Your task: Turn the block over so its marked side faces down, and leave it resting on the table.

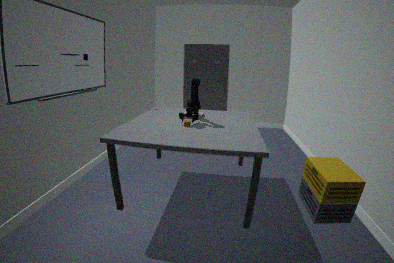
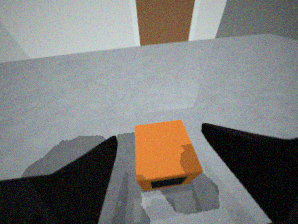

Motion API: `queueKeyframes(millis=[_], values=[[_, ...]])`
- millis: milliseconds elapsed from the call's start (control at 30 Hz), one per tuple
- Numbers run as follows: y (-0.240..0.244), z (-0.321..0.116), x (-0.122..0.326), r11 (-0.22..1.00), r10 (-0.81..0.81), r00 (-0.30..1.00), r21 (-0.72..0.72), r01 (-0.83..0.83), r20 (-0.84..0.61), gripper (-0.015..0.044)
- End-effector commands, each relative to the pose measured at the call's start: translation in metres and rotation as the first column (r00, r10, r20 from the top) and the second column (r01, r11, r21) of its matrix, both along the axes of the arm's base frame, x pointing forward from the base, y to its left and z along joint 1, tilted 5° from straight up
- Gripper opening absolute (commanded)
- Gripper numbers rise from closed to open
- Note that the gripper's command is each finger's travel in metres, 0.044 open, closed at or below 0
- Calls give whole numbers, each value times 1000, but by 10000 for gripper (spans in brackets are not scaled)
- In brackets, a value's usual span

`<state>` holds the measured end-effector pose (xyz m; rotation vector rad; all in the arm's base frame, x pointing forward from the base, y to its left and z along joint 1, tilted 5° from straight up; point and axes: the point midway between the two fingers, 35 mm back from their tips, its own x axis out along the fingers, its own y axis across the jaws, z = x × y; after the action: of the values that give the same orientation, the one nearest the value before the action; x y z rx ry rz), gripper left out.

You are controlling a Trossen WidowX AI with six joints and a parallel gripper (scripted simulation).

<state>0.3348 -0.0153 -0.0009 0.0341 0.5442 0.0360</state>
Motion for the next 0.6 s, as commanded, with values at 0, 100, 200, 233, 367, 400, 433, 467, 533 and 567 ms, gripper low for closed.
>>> queueKeyframes(millis=[0, 100, 200, 233, 367, 400, 433, 467, 533, 567], values=[[0, 0, 1, 1000, -1, 1000, 6, 1, -5, 440], [-3, 2, 9, 1000, -6, 997, 10, 7, -76, 440], [-5, 11, 14, 1000, -10, 985, 13, 13, -171, 440], [-6, 14, 15, 1000, -9, 979, 12, 11, -205, 440], [-5, 35, 8, 1000, 3, 941, 4, -2, -339, 440], [-5, 42, 4, 1000, 7, 928, 2, -7, -372, 440], [-5, 50, 1, 1000, 10, 918, 0, -12, -395, 440], [-5, 62, 3, 1000, 12, 923, -7, -16, -385, 440], [-4, 66, -3, 1000, 15, 907, -6, -20, -420, 440], [-4, 67, -7, 1000, 17, 898, -5, -21, -441, 440]])
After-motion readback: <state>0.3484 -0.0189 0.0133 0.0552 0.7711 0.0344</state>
